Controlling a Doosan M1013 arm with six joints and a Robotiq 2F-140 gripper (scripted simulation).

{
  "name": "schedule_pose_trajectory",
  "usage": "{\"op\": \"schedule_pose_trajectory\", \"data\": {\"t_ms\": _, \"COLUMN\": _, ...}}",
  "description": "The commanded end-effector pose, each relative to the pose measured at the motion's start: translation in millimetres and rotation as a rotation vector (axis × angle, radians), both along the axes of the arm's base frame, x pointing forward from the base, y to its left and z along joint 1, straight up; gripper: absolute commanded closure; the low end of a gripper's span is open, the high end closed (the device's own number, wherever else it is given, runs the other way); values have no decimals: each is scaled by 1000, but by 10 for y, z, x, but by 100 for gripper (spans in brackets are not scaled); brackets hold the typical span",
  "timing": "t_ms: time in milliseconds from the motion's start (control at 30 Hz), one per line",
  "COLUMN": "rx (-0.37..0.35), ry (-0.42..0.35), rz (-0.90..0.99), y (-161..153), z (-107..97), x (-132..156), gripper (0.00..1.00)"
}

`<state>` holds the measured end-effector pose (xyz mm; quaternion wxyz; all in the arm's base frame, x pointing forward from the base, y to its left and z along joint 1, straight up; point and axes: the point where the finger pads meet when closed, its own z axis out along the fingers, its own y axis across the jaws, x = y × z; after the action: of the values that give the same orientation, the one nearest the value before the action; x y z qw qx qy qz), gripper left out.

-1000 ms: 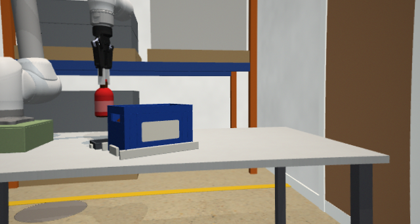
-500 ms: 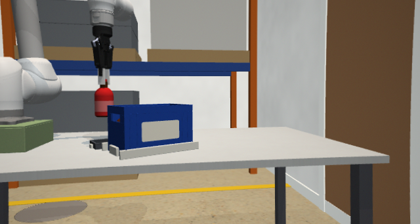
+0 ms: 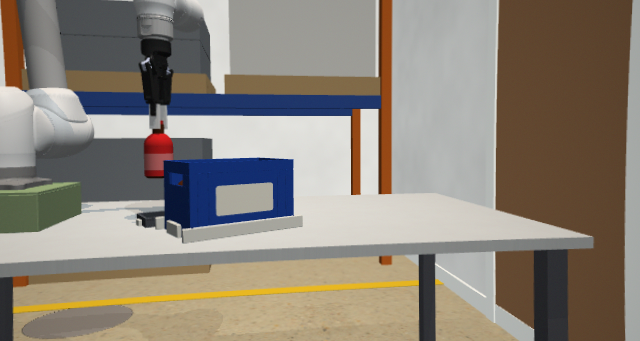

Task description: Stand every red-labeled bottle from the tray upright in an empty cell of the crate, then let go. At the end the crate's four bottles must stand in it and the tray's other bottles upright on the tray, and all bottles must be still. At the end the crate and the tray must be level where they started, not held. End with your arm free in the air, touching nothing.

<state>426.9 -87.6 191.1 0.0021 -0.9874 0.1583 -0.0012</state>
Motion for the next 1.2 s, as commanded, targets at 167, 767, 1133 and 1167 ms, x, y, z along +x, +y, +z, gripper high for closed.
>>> {"op": "schedule_pose_trajectory", "data": {"t_ms": 167, "rx": 0, "ry": 0, "rz": 0, "y": 0, "z": 0, "x": 0, "gripper": 100}}
{"op": "schedule_pose_trajectory", "data": {"t_ms": 767, "rx": 0, "ry": 0, "rz": 0, "y": 0, "z": 41, "x": 0, "gripper": 100}}
{"op": "schedule_pose_trajectory", "data": {"t_ms": 1133, "rx": 0, "ry": 0, "rz": 0, "y": 0, "z": 126, "x": -1, "gripper": 100}}
{"op": "schedule_pose_trajectory", "data": {"t_ms": 1167, "rx": 0, "ry": 0, "rz": 0, "y": 0, "z": 137, "x": -1, "gripper": 100}}
